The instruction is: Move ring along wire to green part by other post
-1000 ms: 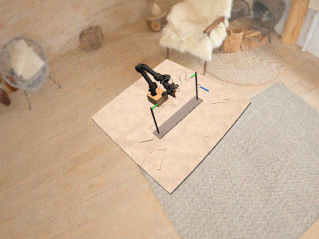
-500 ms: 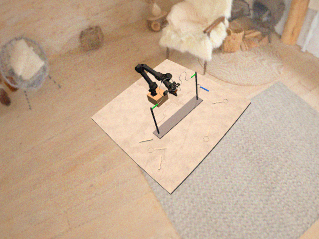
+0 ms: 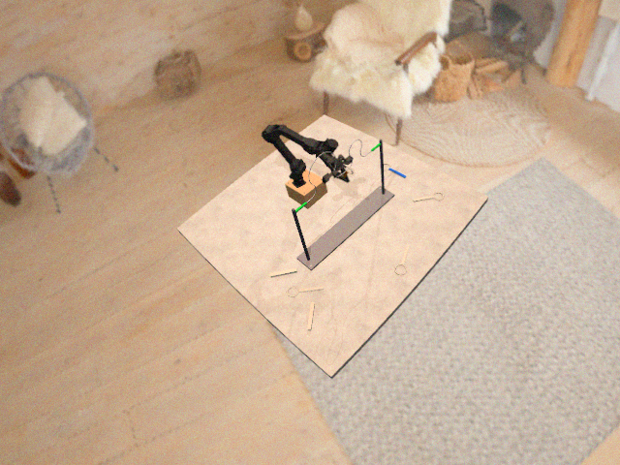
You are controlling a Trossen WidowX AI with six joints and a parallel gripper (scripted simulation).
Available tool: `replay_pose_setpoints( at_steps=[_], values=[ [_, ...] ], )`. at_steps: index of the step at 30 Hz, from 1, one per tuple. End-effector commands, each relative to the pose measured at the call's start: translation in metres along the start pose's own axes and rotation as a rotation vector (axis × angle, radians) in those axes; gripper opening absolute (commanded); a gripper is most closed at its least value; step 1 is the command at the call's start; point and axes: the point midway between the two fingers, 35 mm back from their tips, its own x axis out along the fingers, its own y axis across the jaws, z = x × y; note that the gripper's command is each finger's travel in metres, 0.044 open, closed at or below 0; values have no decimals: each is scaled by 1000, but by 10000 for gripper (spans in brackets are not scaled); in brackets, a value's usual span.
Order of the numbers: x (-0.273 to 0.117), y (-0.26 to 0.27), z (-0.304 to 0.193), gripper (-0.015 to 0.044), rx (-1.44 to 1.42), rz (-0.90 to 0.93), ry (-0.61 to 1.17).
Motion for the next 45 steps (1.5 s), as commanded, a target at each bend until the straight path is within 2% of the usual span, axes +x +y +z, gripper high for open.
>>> replay_pose_setpoints(
  at_steps=[1, 21, 45],
  values=[
    [-2, 15, 0, -150, 76, 43, 11],
    [-22, 83, 21, -150, 484, 275, 61],
    [-64, 138, 82, -150, 1002, 568, 124]
  ],
)
